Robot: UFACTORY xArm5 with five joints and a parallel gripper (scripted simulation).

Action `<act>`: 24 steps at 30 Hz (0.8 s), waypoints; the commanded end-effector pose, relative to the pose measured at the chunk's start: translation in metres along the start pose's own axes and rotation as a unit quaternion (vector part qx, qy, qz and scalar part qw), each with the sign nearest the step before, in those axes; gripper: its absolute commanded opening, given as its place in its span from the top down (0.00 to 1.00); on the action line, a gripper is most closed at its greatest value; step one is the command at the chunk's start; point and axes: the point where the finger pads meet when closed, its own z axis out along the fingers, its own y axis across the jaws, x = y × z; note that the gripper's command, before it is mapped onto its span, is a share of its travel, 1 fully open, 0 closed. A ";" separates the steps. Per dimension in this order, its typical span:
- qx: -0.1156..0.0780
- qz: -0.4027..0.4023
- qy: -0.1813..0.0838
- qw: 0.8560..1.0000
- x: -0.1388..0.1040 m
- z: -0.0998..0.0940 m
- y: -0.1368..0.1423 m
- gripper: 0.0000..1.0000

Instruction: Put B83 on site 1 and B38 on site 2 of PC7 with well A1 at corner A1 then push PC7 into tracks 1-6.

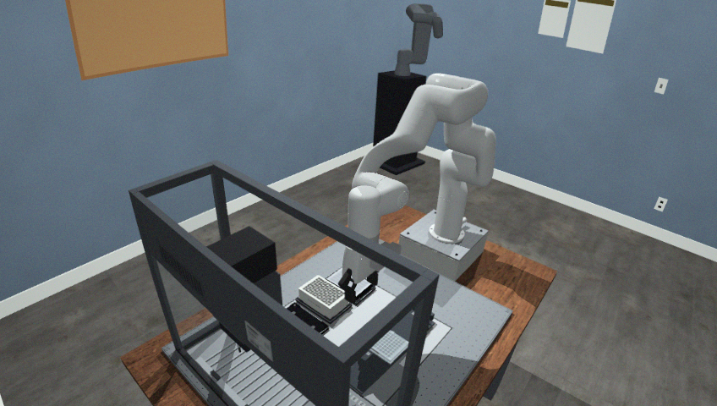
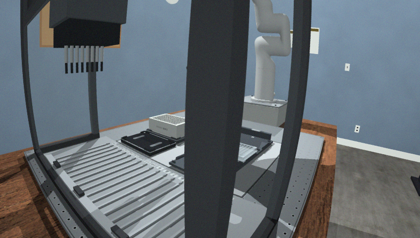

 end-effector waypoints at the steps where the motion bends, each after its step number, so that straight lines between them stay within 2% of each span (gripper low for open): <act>1: -0.003 -0.001 -0.014 1.000 -0.022 -0.005 0.000 0.00; 3: -0.003 -0.001 -0.014 1.000 -0.022 -0.005 0.000 0.00; 18: -0.003 -0.001 -0.014 1.000 -0.096 -0.018 -0.004 0.00; 20: -0.003 -0.001 -0.014 1.000 -0.096 -0.018 -0.004 0.00; 24: -0.003 -0.001 -0.014 1.000 -0.116 -0.021 -0.005 0.00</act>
